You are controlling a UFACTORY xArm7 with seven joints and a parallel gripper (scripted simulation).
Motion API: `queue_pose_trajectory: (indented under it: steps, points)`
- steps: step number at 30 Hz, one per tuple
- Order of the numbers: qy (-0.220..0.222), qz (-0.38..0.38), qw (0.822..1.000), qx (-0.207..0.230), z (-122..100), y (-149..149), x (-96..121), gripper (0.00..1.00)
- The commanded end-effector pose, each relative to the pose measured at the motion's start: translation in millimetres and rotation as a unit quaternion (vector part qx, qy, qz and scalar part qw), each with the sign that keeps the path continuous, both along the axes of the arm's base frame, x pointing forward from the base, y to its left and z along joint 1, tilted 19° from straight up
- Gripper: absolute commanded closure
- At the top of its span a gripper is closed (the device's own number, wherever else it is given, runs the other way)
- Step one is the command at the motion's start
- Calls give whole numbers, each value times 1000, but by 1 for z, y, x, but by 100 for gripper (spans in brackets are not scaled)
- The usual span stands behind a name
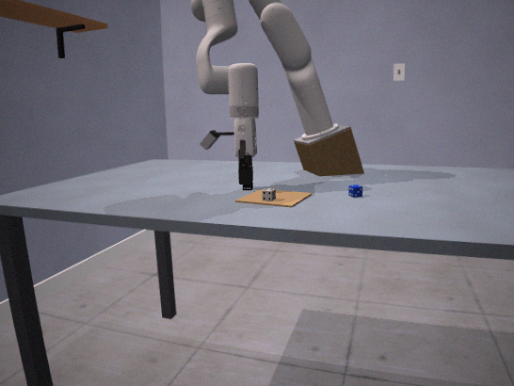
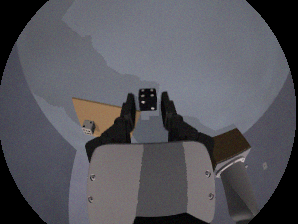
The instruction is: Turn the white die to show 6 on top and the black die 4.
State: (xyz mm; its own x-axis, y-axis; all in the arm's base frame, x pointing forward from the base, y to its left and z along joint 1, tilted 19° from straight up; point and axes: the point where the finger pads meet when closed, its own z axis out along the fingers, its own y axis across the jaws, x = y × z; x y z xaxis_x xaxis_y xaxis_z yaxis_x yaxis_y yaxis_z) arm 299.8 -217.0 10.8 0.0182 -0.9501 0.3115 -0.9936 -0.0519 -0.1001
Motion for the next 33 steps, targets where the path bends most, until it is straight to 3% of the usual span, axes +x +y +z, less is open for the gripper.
queue_pose_trajectory:
  steps: [1,33]
  points:
    - [-2,1,1000,-2,-6,-2,2,58]
    - [-2,1,1000,-2,-15,-5,3,58]
